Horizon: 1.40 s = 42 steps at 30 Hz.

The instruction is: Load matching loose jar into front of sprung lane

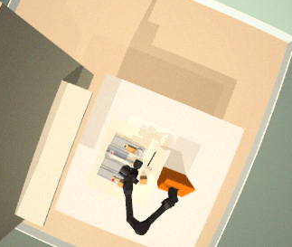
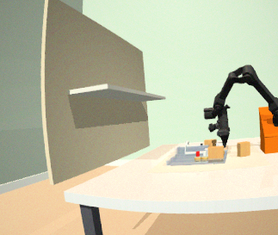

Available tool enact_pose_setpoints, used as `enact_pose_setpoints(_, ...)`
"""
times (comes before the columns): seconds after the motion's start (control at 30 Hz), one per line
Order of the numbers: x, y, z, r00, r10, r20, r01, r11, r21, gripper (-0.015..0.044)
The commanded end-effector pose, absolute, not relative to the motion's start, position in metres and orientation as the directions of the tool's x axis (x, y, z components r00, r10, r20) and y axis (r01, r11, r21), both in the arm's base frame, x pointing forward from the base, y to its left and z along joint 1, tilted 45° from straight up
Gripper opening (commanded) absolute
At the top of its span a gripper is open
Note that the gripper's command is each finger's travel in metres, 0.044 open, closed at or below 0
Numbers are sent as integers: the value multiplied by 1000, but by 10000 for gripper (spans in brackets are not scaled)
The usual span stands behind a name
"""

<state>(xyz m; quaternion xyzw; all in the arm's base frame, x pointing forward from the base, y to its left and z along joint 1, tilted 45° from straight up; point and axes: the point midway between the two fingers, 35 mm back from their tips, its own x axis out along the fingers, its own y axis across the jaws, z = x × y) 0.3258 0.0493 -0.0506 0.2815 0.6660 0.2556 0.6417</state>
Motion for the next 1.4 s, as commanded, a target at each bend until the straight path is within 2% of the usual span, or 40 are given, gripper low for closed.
enact_pose_setpoints(0.0,337,48,-46,6,705,-709,32,709,705,0)
enact_pose_setpoints(1.37,346,46,-44,7,705,-709,31,709,705,0)
